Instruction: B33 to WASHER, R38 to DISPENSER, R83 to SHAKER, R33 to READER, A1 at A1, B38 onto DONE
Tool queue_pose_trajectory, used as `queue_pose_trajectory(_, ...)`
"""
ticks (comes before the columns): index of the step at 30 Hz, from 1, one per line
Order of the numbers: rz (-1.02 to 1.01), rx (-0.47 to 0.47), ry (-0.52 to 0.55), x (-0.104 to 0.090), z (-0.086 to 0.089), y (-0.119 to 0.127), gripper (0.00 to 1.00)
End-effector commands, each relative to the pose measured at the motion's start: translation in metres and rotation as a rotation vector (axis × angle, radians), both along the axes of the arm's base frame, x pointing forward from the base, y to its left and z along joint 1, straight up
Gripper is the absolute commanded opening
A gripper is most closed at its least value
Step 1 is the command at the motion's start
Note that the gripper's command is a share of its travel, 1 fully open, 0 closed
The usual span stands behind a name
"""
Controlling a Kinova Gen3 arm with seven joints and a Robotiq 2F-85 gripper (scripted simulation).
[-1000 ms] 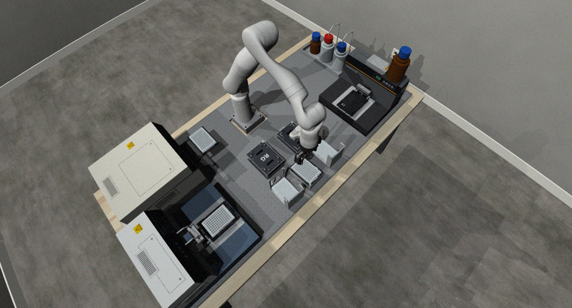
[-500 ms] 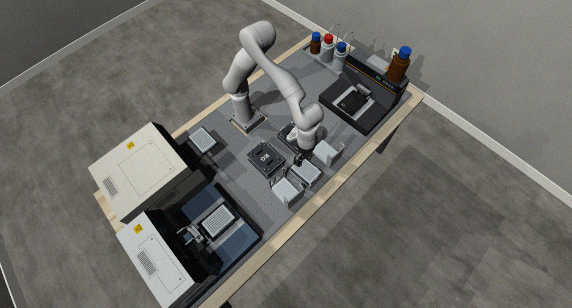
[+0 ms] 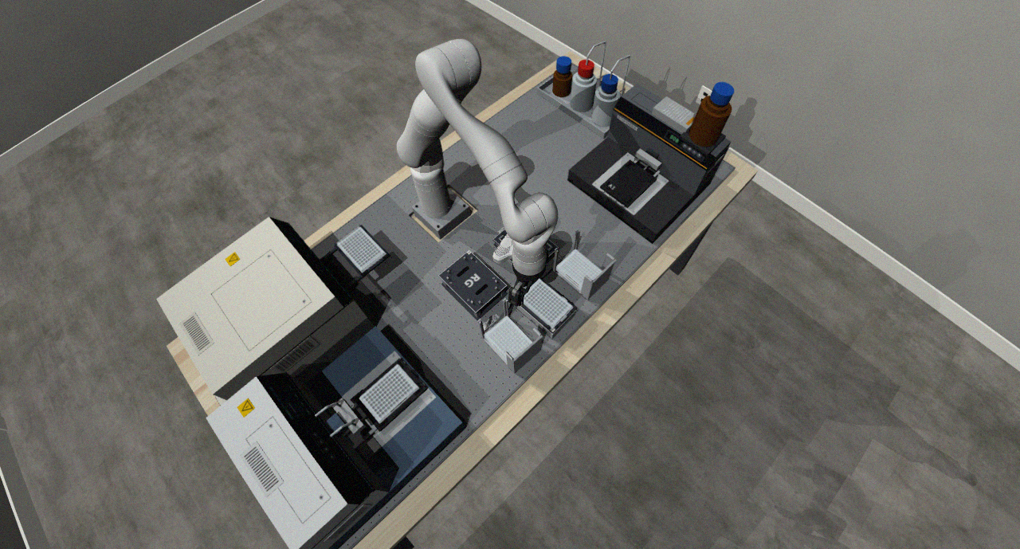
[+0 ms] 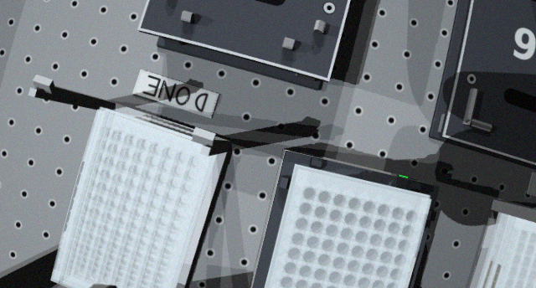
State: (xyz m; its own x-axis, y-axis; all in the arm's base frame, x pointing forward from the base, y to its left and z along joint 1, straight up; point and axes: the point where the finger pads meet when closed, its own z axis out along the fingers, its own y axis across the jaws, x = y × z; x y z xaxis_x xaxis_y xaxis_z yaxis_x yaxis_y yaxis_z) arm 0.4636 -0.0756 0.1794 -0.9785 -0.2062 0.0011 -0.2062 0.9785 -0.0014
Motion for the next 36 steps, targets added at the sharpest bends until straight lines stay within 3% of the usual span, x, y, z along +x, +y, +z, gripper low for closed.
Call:
queue_pose_trajectory(1, 0.078, 0.002, -0.003, -0.002, 0.001, -0.007, 1.0)
queue_pose_trajectory(14, 0.129, 0.002, -0.003, -0.015, 0.001, -0.049, 1.0)
queue_pose_trajectory(17, 0.129, 0.002, -0.003, -0.015, 0.001, -0.049, 1.0)
queue_pose_trajectory(21, 0.289, 0.002, -0.003, -0.02, 0.001, -0.061, 1.0)
queue_pose_trajectory(34, 0.3, 0.001, -0.003, -0.031, 0.001, -0.096, 1.0)
queue_pose_trajectory(36, 0.38, 0.001, -0.002, -0.033, 0.001, -0.103, 1.0)
